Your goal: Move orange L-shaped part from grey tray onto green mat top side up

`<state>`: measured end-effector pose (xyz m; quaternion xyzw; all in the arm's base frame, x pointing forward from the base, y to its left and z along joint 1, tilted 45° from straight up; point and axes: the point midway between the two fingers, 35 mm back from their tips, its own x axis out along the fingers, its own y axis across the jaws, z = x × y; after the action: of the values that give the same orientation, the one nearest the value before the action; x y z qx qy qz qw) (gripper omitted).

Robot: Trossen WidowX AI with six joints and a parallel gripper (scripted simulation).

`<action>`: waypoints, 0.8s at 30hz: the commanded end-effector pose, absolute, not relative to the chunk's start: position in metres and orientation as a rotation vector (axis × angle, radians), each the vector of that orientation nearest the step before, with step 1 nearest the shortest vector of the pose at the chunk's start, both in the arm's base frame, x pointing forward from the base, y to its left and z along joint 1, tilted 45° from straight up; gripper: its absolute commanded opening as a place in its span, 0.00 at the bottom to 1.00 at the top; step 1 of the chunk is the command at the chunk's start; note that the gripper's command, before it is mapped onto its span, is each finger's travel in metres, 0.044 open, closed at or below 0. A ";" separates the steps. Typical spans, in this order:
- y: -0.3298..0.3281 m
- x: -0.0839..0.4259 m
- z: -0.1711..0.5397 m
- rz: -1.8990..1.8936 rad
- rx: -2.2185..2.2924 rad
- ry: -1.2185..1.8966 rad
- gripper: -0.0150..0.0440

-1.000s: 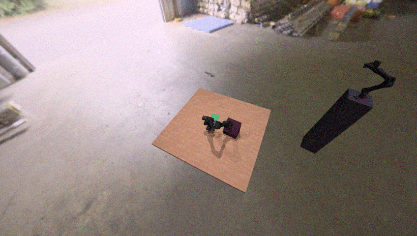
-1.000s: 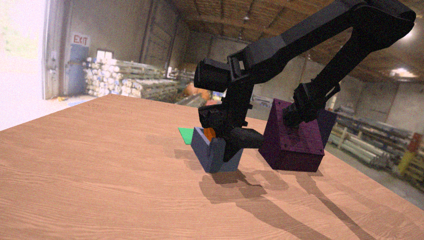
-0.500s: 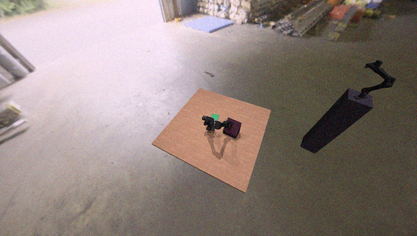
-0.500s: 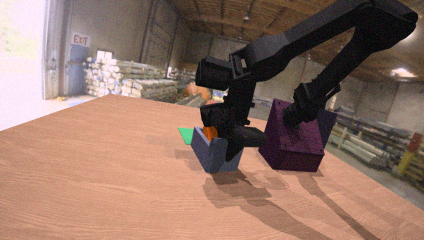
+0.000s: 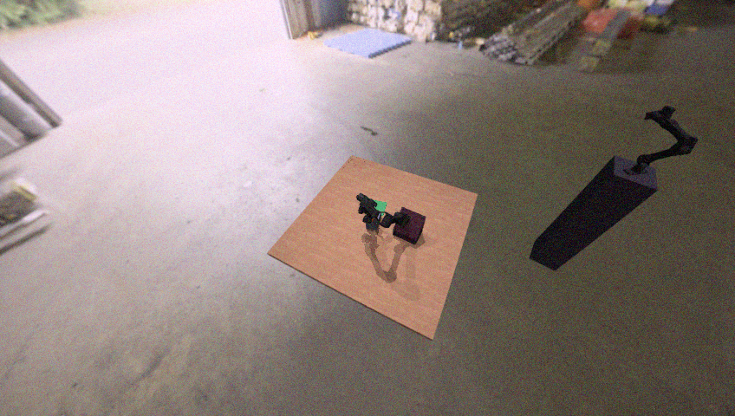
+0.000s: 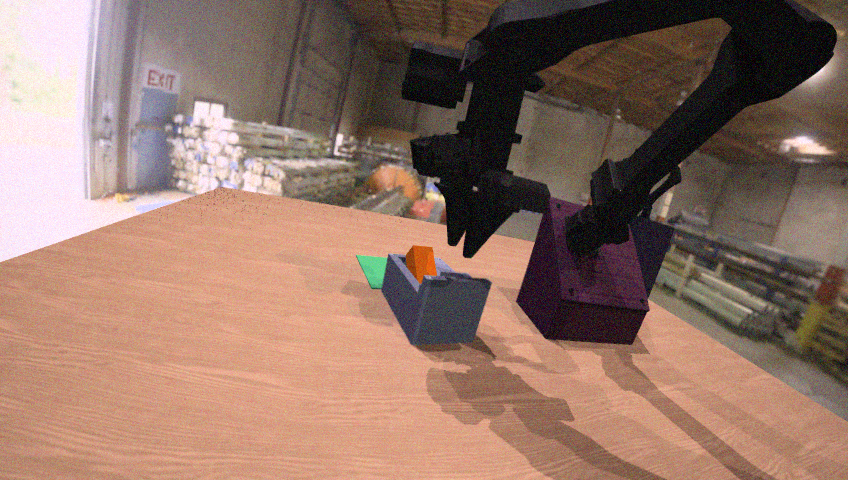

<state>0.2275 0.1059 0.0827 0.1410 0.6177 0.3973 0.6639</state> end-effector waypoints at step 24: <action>0.092 0.227 0.096 0.900 0.323 1.391 0.56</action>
<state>0.2272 0.0918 0.0961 0.1422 0.6152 0.3995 0.6646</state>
